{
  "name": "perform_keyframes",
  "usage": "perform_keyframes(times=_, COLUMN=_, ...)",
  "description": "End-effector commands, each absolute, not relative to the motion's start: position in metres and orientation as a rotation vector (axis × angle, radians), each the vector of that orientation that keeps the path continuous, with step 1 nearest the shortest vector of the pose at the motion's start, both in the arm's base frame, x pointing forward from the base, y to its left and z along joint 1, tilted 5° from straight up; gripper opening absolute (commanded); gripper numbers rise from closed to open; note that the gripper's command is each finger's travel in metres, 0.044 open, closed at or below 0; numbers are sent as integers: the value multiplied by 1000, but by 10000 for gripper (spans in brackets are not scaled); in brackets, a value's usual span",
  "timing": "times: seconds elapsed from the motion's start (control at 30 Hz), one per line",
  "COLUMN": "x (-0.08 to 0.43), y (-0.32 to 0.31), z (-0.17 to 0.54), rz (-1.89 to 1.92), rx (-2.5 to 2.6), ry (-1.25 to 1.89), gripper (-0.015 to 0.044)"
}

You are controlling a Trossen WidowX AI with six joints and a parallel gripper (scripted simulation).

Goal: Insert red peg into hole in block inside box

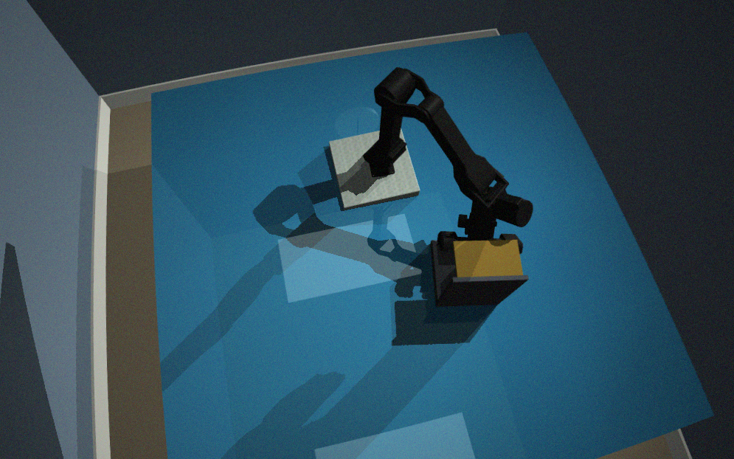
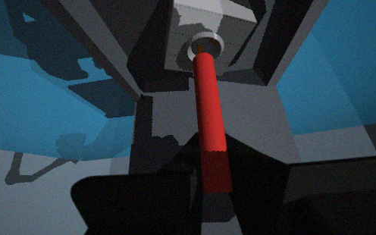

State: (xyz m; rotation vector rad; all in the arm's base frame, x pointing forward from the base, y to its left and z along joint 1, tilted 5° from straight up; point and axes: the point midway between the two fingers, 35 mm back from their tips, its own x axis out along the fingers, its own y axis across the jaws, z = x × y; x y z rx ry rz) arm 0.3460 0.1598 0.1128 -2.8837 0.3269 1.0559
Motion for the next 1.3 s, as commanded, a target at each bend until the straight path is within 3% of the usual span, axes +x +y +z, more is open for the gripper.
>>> perform_keyframes(times=0.0, x=349, y=163, z=114, rz=1056, rx=-2883, ry=317, gripper=0)
perform_keyframes(times=1.27, x=350, y=159, z=79, rz=1056, rx=-2883, ry=317, gripper=0)
